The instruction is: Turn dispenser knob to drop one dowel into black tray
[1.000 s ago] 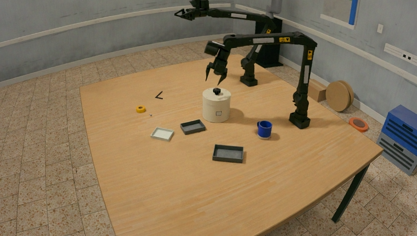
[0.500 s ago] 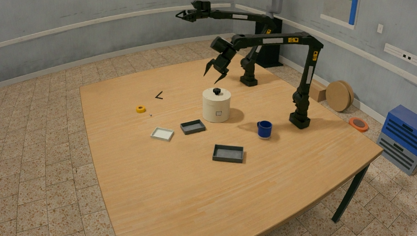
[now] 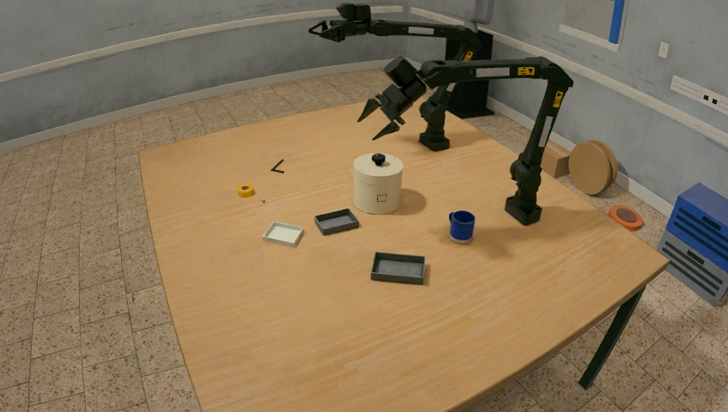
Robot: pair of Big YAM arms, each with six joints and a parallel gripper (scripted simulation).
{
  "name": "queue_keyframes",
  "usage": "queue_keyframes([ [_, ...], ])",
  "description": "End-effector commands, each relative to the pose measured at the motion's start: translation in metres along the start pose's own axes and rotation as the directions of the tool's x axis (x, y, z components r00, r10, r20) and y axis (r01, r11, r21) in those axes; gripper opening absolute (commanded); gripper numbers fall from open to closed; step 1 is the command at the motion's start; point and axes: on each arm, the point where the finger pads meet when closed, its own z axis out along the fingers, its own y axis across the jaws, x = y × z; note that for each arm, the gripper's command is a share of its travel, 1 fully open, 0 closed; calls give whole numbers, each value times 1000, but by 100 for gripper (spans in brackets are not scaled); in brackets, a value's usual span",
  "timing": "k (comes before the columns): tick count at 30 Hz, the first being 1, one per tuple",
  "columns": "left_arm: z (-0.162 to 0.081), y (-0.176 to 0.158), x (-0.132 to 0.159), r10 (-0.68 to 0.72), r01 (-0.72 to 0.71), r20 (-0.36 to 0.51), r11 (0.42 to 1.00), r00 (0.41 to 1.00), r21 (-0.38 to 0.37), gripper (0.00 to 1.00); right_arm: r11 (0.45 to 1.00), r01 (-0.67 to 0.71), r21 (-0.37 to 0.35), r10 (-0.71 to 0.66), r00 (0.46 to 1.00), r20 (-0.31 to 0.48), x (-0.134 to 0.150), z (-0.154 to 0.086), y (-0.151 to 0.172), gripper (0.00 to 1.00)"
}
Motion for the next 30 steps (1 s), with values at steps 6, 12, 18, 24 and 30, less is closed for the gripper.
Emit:
queue_keyframes([
  [6,-40,-21,-53,163,-184,180,977,970,106,69,1000,21,4,-21,996,86,-40,-9,11,100],
  [12,-63,0,-78,258,-296,300,951,918,88,69,1000,22,-6,-22,998,54,-16,-7,27,100],
  [18,-90,5,-105,352,-411,426,910,833,53,69,1000,21,-5,-21,999,43,-4,-7,38,100],
  [24,-103,11,-116,385,-452,480,892,788,26,69,1000,19,-2,-19,999,45,-3,-8,42,100],
  [30,-139,15,-143,477,-549,594,833,648,-69,69,1000,16,-6,-15,999,39,4,-8,54,100],
])
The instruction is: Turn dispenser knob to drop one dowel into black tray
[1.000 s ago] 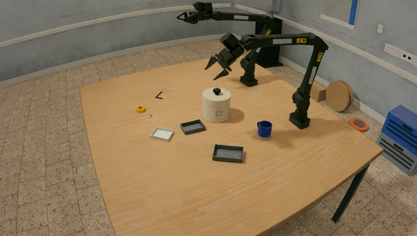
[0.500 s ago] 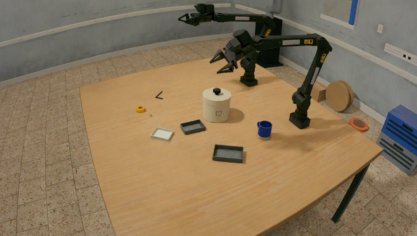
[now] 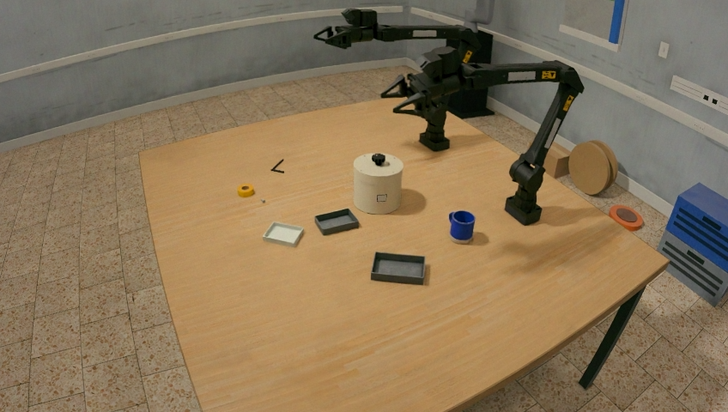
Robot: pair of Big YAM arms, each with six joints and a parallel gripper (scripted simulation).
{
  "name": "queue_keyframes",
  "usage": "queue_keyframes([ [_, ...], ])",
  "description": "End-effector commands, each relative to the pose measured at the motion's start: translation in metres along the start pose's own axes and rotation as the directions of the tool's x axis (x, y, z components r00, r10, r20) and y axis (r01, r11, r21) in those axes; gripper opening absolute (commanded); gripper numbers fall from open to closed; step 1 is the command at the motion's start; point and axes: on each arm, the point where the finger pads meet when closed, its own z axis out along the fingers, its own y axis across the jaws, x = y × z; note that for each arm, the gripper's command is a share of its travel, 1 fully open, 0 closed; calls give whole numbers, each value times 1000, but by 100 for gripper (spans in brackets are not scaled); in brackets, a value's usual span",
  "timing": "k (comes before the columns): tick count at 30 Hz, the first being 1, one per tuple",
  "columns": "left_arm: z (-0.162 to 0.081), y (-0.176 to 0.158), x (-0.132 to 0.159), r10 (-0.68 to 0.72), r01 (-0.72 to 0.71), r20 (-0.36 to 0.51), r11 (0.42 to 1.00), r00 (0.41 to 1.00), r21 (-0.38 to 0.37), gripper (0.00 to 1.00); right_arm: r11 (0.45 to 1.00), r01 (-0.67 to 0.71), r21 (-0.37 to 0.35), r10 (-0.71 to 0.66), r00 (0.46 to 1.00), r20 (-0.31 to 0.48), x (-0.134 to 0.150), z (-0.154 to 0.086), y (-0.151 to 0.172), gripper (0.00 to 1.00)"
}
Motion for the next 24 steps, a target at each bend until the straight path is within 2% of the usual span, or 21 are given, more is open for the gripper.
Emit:
queue_keyframes([
  [1,-25,12,-38,124,-123,131,992,984,-14,69,1000,15,-11,-15,999,39,-12,-7,11,100],
  [7,-45,27,-62,259,-249,235,966,937,-72,69,1000,14,-9,-13,999,51,-15,-9,21,100],
  [10,-39,25,-70,272,-262,247,962,930,-75,69,1000,6,5,-7,998,63,-23,-10,16,100],
  [11,-39,34,-55,281,-268,229,960,932,-86,69,1000,13,-4,-13,999,36,-5,-10,22,100],
  [12,-51,32,-66,287,-273,258,958,922,-92,69,1000,13,-4,-13,999,40,-7,-10,22,100],
  [13,-54,34,-69,291,-274,268,956,918,-100,69,1000,14,-6,-13,998,54,-16,-10,25,100],
  [14,-56,34,-72,292,-274,275,956,916,-103,69,1000,14,-6,-13,999,47,-11,-10,25,100],
  [16,-61,26,-93,282,-265,312,959,907,-96,69,1000,12,-4,-12,999,33,-3,-10,25,100],
  [17,-63,21,-96,267,-253,320,964,909,-85,69,1000,12,-4,-12,999,42,-12,-10,25,100],
  [19,-76,21,-123,243,-225,365,970,899,-92,69,1000,14,-12,-14,999,30,-8,-10,27,100],
  [24,-76,21,-124,243,-225,367,970,898,-93,69,1000,14,-7,-14,1000,27,-6,-9,25,100],
])
